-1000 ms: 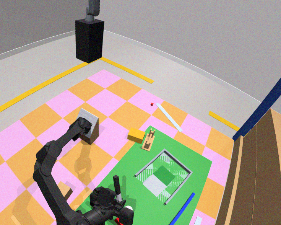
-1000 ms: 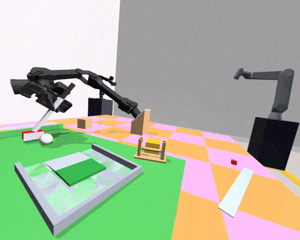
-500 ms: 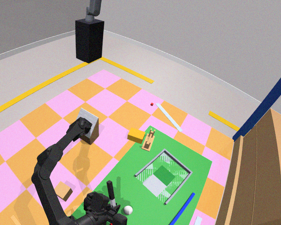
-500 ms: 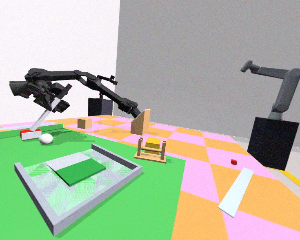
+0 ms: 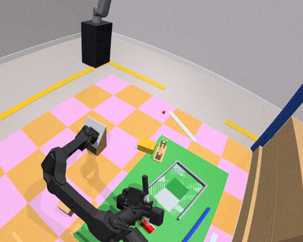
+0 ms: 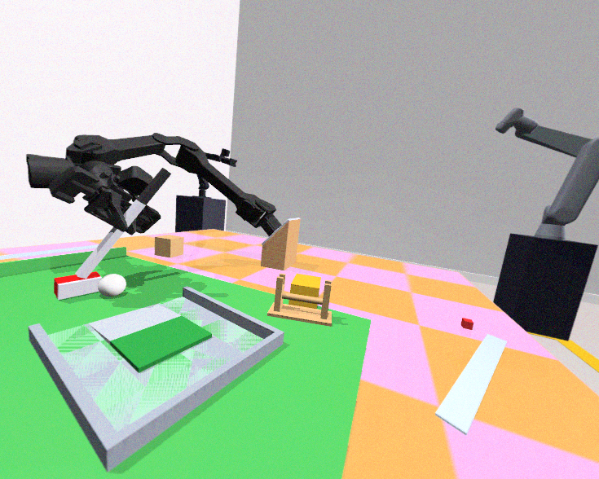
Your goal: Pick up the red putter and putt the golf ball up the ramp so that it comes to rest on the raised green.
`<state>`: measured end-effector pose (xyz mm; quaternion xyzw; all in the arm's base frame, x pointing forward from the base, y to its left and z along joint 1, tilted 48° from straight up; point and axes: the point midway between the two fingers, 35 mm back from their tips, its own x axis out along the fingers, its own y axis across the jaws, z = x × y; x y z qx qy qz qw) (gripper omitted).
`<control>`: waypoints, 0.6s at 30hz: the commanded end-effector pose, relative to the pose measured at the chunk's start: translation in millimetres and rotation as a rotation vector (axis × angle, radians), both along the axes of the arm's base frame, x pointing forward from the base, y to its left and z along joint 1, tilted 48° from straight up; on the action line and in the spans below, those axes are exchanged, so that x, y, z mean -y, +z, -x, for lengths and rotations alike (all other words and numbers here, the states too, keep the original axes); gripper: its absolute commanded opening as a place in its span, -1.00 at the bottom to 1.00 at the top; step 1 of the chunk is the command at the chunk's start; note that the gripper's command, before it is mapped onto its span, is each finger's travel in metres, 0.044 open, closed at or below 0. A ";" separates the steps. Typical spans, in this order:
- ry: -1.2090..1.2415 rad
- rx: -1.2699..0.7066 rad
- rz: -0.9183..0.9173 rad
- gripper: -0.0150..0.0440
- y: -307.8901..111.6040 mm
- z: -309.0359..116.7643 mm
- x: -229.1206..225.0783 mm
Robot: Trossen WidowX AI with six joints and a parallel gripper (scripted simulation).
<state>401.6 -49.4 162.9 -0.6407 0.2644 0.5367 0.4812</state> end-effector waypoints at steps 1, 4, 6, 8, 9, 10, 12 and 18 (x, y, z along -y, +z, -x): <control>-0.004 0.011 -0.001 -0.49 -15.2 -1.4 -17.6; -0.004 0.010 -0.001 -0.49 -13.7 -1.6 -20.4; -0.004 0.010 -0.001 -0.49 -10.5 -1.9 -26.7; -0.004 0.010 -0.002 -0.49 -5.5 -2.2 -36.4; -0.004 0.009 -0.002 -0.49 -2.7 -2.2 -41.8; -0.004 0.009 -0.003 -0.49 0.1 -2.1 -47.3; -0.004 0.009 -0.004 -0.49 6.0 -1.6 -58.8; 0.002 0.005 -0.006 -0.49 6.9 -1.0 -65.4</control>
